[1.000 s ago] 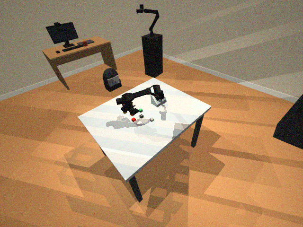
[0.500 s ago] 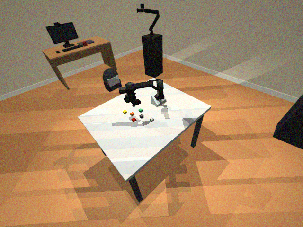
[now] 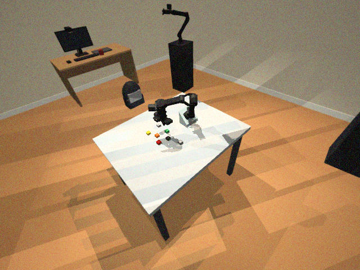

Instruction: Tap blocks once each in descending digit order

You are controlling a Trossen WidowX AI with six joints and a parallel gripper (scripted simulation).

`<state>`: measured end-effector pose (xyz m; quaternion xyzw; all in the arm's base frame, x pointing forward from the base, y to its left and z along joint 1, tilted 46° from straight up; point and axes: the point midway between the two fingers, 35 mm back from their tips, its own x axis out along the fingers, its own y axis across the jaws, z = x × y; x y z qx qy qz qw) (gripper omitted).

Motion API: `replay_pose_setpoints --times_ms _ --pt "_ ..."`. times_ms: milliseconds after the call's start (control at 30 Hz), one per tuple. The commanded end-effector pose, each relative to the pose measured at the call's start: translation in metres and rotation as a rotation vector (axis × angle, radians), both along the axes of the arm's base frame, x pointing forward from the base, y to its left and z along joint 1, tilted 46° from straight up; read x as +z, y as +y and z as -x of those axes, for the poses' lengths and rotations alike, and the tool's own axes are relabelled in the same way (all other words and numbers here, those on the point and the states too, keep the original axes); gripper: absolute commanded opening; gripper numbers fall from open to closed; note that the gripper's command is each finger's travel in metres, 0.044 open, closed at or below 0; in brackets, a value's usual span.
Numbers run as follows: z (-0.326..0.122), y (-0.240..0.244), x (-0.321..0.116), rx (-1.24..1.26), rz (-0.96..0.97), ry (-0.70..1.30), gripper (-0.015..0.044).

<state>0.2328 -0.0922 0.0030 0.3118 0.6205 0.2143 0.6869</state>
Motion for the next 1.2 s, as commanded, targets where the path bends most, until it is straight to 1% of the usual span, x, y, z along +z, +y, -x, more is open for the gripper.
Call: replay_pose_setpoints --times_ms 0,867,1033,1167 --pt "0.002 0.035 -0.028 0.005 -0.023 0.013 0.002" --pt "-0.002 0.056 -0.049 0.005 -0.025 0.013 0.002" --pt "-0.002 0.056 -0.049 0.005 -0.025 0.013 0.002" --pt "0.002 0.036 -0.029 0.005 -0.023 0.013 0.002"
